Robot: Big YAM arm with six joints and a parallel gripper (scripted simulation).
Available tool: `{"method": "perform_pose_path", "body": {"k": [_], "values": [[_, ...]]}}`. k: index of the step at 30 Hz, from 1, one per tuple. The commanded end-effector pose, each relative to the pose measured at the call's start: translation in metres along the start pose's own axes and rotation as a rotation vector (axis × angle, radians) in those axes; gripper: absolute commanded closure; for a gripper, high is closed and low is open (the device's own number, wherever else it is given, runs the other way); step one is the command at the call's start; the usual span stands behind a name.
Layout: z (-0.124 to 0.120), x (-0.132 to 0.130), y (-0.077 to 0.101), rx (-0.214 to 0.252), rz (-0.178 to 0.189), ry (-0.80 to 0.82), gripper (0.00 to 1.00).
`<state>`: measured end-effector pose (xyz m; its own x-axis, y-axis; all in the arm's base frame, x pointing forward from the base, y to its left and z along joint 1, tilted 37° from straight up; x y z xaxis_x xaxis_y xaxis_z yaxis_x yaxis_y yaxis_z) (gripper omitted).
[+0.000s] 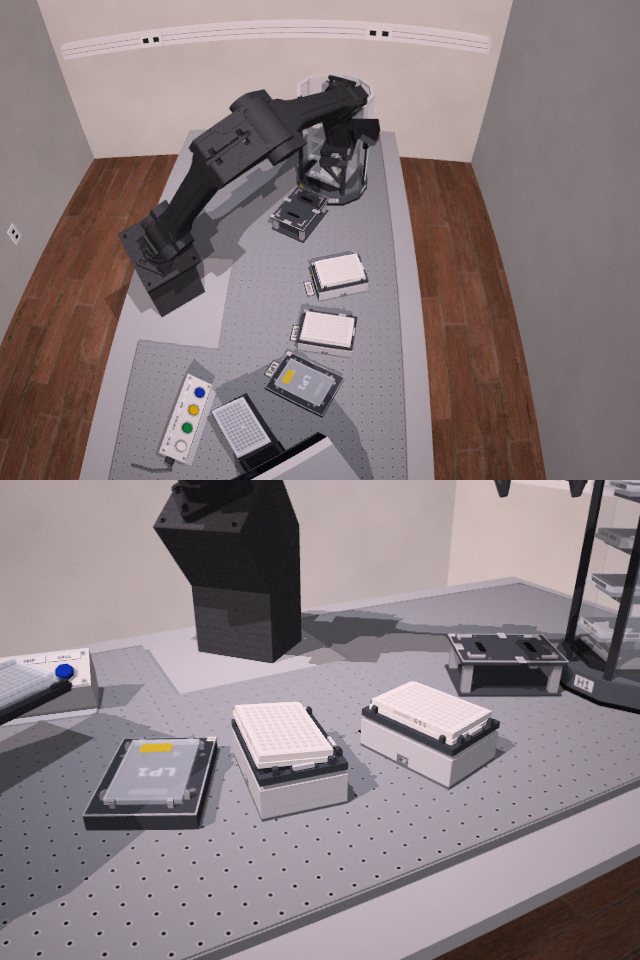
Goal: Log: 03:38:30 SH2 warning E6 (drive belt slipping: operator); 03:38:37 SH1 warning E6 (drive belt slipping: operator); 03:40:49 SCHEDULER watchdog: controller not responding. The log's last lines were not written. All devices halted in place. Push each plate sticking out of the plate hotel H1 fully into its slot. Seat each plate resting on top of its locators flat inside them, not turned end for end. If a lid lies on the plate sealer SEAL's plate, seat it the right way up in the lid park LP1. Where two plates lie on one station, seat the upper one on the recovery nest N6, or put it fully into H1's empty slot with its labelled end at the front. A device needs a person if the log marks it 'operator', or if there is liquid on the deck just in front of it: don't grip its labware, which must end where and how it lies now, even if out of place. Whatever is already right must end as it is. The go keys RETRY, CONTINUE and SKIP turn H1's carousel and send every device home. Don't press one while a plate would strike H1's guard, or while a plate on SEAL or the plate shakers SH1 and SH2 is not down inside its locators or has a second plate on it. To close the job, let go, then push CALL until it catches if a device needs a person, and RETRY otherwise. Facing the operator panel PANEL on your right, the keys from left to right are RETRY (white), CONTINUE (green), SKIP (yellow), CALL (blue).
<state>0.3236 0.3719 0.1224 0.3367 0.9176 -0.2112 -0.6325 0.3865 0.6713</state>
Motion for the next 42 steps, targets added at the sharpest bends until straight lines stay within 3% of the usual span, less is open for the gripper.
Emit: {"method": "perform_pose_path", "body": {"k": [1, 5, 17, 18, 21, 25, 26, 27, 31, 32, 39, 40, 42], "values": [[-0.007, 0.004, 0.001, -0.005, 0.013, -0.011, 0.00], [-0.005, -0.004, 0.014, -0.012, 0.039, -0.024, 0.00], [-0.018, -0.020, 0.014, -0.010, 0.034, -0.019, 0.00], [-0.022, -0.021, 0.007, -0.006, 0.017, -0.012, 0.00], [-0.020, -0.027, 0.016, -0.010, 0.037, -0.025, 0.00], [-0.025, -0.034, 0.018, -0.010, 0.038, -0.024, 0.00], [-0.015, -0.044, 0.005, 0.022, 0.007, 0.007, 0.00], [-0.013, -0.051, 0.004, 0.041, -0.007, 0.030, 0.00], [-0.003, -0.065, 0.000, 0.033, 0.008, 0.013, 0.00], [-0.002, -0.072, -0.002, 0.064, -0.014, 0.054, 0.00], [0.006, -0.092, -0.009, 0.061, -0.001, 0.043, 0.00], [0.007, -0.098, -0.010, 0.088, -0.012, 0.075, 0.00], [0.010, -0.105, -0.013, 0.089, -0.007, 0.073, 0.00]]}}
Point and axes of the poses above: the point where the finger pads meet when closed, its own y axis back along the fingers, its own x axis across the jaws, z = x × y, the point moved 6 cm from there along y, back along the fingers, and after that the axes turned 12 degrees about -y, right-handed, at the moved point
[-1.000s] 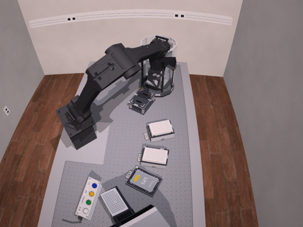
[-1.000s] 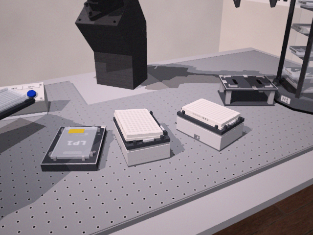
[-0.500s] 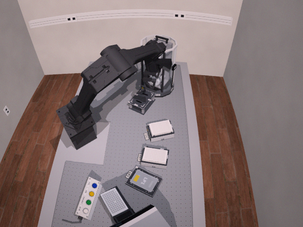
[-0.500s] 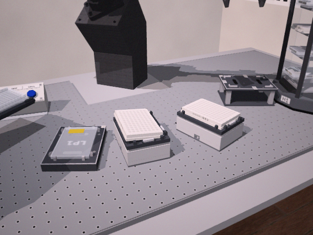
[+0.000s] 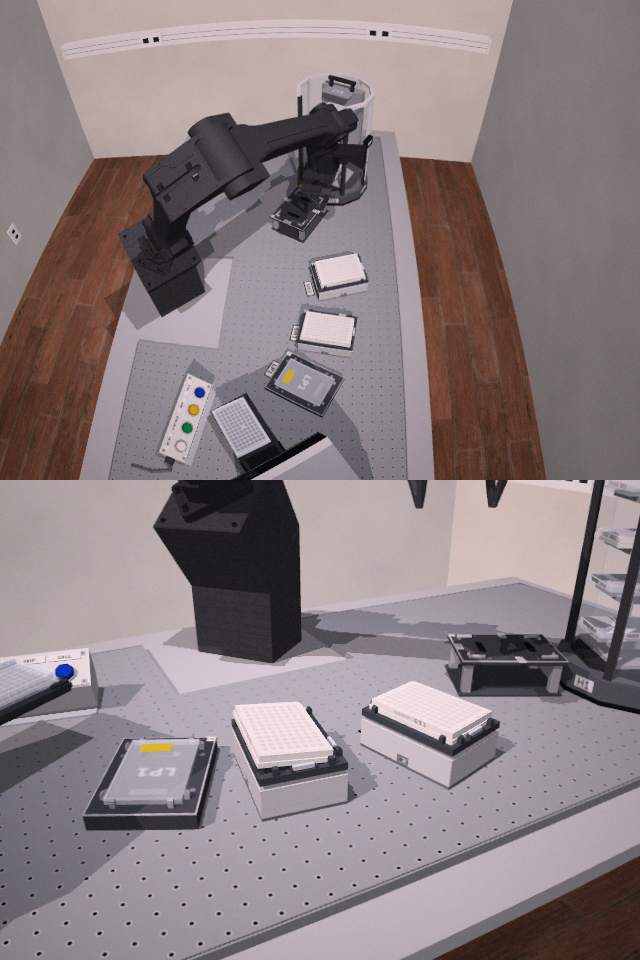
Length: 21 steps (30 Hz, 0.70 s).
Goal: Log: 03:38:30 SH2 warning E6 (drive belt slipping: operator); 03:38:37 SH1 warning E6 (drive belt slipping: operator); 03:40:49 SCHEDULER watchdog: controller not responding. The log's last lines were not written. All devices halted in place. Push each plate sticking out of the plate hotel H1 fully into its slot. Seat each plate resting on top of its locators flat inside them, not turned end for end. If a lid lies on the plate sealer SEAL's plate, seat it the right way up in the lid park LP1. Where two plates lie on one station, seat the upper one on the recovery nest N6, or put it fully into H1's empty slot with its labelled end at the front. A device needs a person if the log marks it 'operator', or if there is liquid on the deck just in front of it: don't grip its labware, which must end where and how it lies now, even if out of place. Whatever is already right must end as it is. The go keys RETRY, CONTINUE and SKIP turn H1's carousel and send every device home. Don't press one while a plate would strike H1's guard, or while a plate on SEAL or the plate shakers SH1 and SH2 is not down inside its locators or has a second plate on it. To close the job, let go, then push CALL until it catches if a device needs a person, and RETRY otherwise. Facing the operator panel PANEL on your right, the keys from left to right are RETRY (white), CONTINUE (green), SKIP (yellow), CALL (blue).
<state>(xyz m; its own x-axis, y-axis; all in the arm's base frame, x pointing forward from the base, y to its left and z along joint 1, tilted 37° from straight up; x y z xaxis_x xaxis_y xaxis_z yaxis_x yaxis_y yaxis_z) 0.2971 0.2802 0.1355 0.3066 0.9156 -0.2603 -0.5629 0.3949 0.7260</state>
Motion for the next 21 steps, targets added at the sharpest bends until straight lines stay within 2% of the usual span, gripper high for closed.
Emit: {"method": "perform_pose_path", "body": {"k": [1, 3, 4, 5, 10, 11, 18, 19, 21], "values": [[0.011, -0.015, -0.004, 0.001, 0.009, 0.018, 0.00], [0.013, -0.024, -0.007, 0.000, 0.009, 0.018, 0.00], [0.014, -0.029, -0.008, 0.022, 0.006, 0.043, 0.00], [0.014, -0.034, -0.009, 0.025, 0.005, 0.047, 0.00], [0.015, -0.048, -0.014, 0.025, 0.005, 0.048, 0.00], [0.016, -0.053, -0.015, 0.046, 0.004, 0.074, 0.00], [0.015, -0.086, -0.024, 0.047, 0.003, 0.077, 0.00], [0.016, -0.091, -0.026, 0.067, 0.004, 0.104, 0.00], [0.014, -0.101, -0.028, 0.068, 0.004, 0.106, 0.00]]}}
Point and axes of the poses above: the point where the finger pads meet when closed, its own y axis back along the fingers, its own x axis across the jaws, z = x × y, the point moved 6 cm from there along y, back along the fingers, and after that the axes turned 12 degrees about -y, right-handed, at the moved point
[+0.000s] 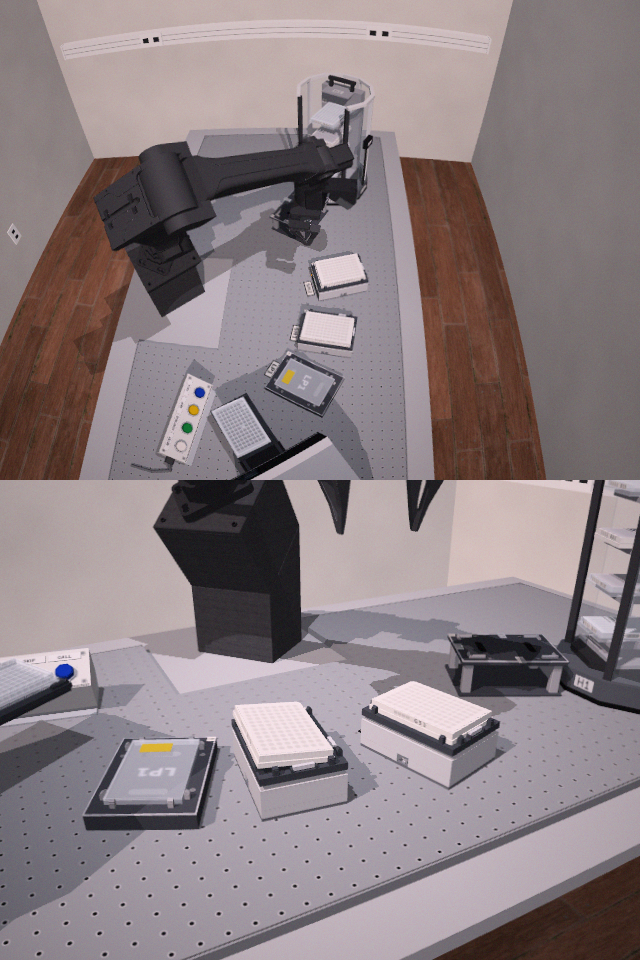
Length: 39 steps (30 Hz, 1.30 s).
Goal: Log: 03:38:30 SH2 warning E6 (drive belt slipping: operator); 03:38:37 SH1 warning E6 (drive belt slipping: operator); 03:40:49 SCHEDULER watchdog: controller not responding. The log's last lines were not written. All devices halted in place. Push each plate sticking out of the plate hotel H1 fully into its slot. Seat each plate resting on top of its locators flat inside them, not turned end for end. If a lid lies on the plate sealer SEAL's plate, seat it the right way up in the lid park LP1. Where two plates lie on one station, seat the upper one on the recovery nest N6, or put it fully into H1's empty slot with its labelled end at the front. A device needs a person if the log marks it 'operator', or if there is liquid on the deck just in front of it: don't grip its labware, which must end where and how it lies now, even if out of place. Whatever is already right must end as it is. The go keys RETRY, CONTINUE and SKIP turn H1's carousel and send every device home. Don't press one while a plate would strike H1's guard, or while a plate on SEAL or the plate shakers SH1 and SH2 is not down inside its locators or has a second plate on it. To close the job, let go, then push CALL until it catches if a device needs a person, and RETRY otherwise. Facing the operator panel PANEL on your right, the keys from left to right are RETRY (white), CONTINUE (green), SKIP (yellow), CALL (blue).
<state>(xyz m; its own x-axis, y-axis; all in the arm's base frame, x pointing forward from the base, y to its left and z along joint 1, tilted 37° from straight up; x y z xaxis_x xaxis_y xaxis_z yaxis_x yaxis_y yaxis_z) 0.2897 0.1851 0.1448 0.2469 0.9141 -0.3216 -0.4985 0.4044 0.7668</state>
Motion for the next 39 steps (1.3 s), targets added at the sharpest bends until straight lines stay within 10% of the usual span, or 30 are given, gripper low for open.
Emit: {"method": "perform_pose_path", "body": {"k": [1, 20, 39], "values": [[0.005, -0.014, -0.003, -0.009, 0.017, 0.022, 0.00], [-0.021, -0.087, -0.025, 0.038, 0.027, 0.109, 0.00], [-0.023, -0.094, -0.025, 0.035, 0.028, 0.112, 0.00]]}}
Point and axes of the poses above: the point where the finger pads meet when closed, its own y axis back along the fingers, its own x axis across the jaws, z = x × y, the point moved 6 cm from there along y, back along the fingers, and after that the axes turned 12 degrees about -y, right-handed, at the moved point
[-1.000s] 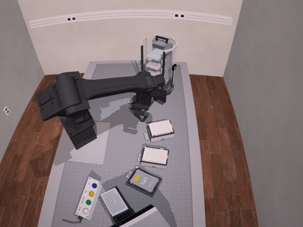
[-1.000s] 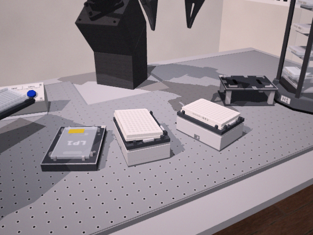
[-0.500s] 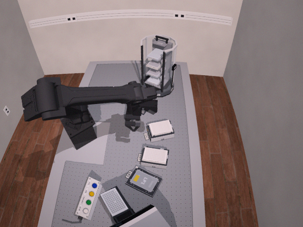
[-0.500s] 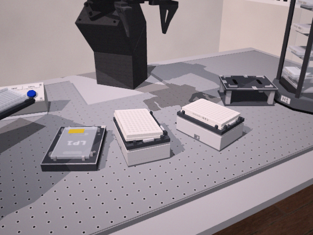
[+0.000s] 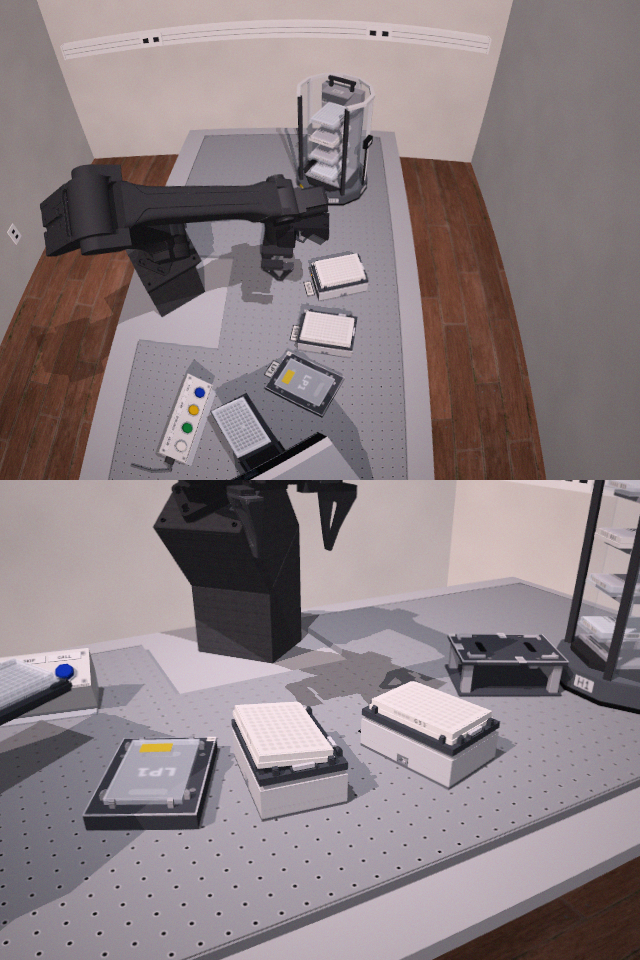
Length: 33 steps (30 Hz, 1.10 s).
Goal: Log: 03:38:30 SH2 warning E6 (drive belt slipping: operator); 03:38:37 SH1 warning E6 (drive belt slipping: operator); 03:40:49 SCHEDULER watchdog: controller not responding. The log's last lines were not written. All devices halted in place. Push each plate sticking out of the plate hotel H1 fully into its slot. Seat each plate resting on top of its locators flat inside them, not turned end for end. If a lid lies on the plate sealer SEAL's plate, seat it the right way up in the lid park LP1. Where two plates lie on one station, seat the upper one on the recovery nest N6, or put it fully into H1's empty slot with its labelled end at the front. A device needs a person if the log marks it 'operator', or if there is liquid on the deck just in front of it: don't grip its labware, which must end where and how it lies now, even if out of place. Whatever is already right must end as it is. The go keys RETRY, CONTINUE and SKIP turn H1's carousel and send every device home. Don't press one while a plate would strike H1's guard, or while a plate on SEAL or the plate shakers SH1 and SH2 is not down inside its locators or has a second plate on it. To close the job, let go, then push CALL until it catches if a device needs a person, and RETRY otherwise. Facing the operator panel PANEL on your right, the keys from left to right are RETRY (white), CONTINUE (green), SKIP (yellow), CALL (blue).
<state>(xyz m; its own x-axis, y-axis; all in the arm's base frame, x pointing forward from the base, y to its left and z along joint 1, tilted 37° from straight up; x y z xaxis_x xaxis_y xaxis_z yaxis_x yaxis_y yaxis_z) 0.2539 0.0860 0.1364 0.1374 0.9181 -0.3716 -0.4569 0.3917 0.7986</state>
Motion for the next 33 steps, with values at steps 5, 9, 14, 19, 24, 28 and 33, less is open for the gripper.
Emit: {"method": "perform_pose_path", "body": {"k": [5, 9, 14, 19, 24, 28, 33], "values": [[0.022, -0.013, 0.007, -0.034, 0.023, -0.181, 0.00], [0.035, -0.025, 0.010, -0.045, 0.030, -0.321, 0.00], [0.041, -0.041, 0.009, -0.043, 0.025, -0.323, 0.00], [0.047, -0.051, 0.010, -0.047, 0.025, -0.324, 0.00], [0.055, -0.067, 0.011, -0.053, 0.023, -0.325, 0.00], [0.061, -0.078, 0.008, -0.044, 0.017, -0.317, 0.00], [0.068, -0.092, 0.012, -0.058, 0.019, -0.324, 0.00]]}}
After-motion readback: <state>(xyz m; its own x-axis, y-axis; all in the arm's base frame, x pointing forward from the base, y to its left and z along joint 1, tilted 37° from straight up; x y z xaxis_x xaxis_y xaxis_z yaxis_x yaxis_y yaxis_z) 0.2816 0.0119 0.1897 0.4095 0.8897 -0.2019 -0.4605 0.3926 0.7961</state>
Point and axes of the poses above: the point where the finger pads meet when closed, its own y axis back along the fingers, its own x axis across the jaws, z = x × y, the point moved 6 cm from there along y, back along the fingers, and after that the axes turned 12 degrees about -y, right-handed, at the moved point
